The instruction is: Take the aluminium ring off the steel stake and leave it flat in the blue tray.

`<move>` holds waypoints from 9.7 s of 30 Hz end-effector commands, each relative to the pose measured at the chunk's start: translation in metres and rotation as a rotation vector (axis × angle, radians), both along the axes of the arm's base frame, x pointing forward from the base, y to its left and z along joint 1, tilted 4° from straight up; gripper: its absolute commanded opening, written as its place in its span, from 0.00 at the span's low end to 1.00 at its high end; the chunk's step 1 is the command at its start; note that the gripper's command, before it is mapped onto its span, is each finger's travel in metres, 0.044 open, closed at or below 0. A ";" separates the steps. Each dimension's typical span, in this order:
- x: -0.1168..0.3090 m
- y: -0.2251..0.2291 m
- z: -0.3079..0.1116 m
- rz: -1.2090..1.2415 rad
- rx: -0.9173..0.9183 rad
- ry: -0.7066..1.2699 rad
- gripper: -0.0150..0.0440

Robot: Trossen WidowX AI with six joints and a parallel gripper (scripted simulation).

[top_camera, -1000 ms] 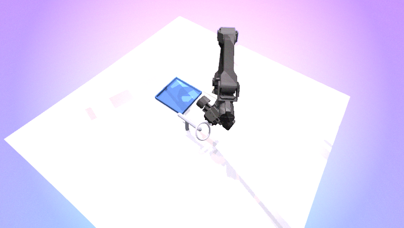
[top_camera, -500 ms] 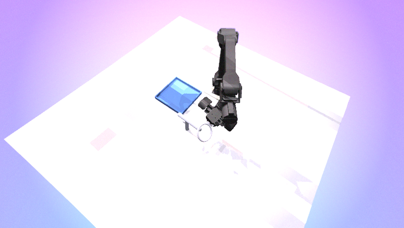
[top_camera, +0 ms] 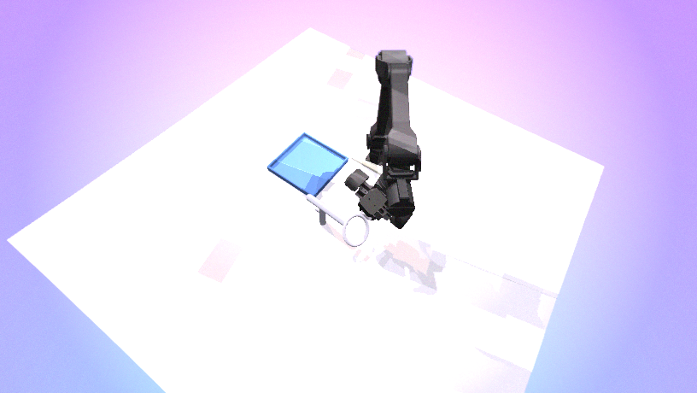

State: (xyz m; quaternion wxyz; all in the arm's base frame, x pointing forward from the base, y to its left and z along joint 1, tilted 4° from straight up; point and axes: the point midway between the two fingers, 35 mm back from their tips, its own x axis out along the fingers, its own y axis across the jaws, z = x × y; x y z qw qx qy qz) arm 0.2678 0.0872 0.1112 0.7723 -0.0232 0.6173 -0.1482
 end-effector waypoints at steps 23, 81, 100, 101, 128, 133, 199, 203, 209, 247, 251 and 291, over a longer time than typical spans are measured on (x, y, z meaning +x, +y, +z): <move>0.005 0.007 0.031 -0.003 -0.005 -0.004 0.25; 0.060 0.000 0.068 -0.003 -0.005 -0.008 0.25; 0.090 -0.009 0.067 -0.003 -0.006 -0.011 0.25; 0.091 -0.009 0.067 -0.003 -0.007 -0.011 0.25; 0.088 -0.026 0.071 -0.284 0.039 -0.164 0.25; 0.083 -0.030 0.072 -0.380 0.059 -0.218 0.25; 0.014 -0.088 0.052 -1.390 0.428 -0.746 0.25; 0.012 -0.093 0.049 -1.344 0.397 -0.687 0.25; 0.009 -0.100 0.044 -1.269 0.357 -0.592 0.25; -0.020 -0.134 0.030 -0.703 0.414 -0.070 0.25; -0.023 -0.136 0.030 -0.638 0.445 -0.039 0.25; -0.038 -0.163 0.060 0.008 0.784 -0.124 0.25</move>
